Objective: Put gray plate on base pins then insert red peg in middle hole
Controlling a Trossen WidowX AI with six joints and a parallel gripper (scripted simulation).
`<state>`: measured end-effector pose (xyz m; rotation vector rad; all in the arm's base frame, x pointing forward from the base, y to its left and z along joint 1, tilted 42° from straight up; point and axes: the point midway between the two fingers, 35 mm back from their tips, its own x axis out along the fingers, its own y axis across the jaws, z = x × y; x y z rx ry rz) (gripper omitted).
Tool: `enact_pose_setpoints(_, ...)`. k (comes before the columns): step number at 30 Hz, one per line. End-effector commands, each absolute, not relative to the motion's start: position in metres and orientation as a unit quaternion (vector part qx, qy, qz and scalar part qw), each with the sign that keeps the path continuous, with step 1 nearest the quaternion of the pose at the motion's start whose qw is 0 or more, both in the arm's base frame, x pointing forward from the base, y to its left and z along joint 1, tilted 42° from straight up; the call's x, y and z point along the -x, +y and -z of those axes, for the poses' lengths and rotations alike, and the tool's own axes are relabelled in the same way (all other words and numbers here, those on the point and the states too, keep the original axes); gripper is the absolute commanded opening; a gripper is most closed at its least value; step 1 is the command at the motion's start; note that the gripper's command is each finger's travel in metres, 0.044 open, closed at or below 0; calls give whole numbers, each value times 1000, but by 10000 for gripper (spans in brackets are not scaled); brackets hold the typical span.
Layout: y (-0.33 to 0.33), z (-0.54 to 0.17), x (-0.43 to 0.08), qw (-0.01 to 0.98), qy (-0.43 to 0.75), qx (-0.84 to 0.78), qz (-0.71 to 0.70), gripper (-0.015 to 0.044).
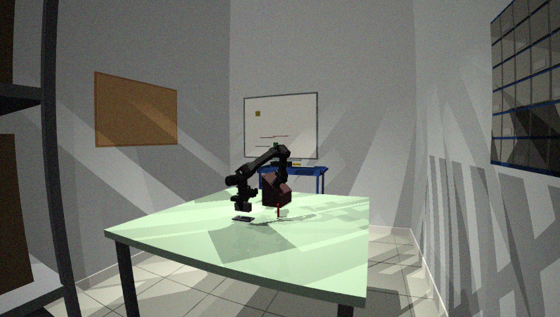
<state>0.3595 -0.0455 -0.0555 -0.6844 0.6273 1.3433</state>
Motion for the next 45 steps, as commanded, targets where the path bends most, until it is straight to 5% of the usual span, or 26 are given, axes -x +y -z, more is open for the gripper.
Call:
enact_pose_setpoints(1,-47,56,-360,684,279,309,-599,0)
enact_pose_setpoints(45,-22,86,-365,684,278,309,-599,0)
